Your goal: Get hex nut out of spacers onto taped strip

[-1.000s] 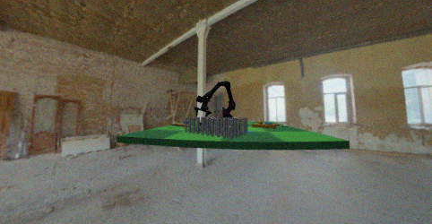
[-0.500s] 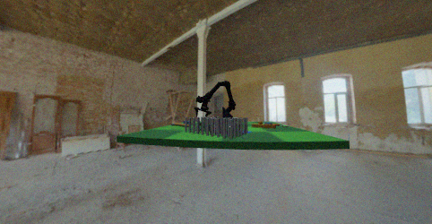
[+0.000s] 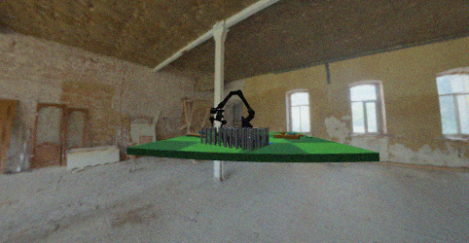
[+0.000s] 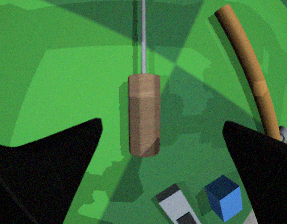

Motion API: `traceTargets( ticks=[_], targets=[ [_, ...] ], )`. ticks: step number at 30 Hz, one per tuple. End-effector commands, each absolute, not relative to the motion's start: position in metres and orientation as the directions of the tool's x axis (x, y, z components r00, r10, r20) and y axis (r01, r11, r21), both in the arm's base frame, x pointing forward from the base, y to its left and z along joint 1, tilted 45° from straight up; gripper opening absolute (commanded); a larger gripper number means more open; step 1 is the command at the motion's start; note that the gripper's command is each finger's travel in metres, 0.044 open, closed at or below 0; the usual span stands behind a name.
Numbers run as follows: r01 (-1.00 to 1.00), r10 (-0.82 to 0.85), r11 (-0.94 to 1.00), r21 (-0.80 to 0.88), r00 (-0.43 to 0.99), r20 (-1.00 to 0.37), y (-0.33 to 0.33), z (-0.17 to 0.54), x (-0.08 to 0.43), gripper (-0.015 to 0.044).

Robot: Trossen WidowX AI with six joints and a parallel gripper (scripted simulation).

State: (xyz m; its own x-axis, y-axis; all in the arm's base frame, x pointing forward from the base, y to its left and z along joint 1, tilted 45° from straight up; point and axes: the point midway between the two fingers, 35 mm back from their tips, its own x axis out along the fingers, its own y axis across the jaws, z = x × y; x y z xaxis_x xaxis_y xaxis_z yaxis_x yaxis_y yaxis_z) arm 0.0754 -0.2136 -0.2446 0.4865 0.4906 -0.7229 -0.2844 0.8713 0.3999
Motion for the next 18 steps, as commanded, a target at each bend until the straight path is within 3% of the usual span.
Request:
traceTargets(
  ticks=[1,7,18],
  targets=[
    [-0.305,0.495,0.869,0.391,0.503,-0.708,-0.2132,-0.2464,0.076,0.044],
    [-0.305,0.495,0.869,0.391,0.503,-0.708,-0.2132,-0.2464,0.076,0.0282],
    [-0.305,0.495,0.869,0.391,0.503,-0.708,-0.2106,-0.2495,0.0767,0.028]
  ],
)
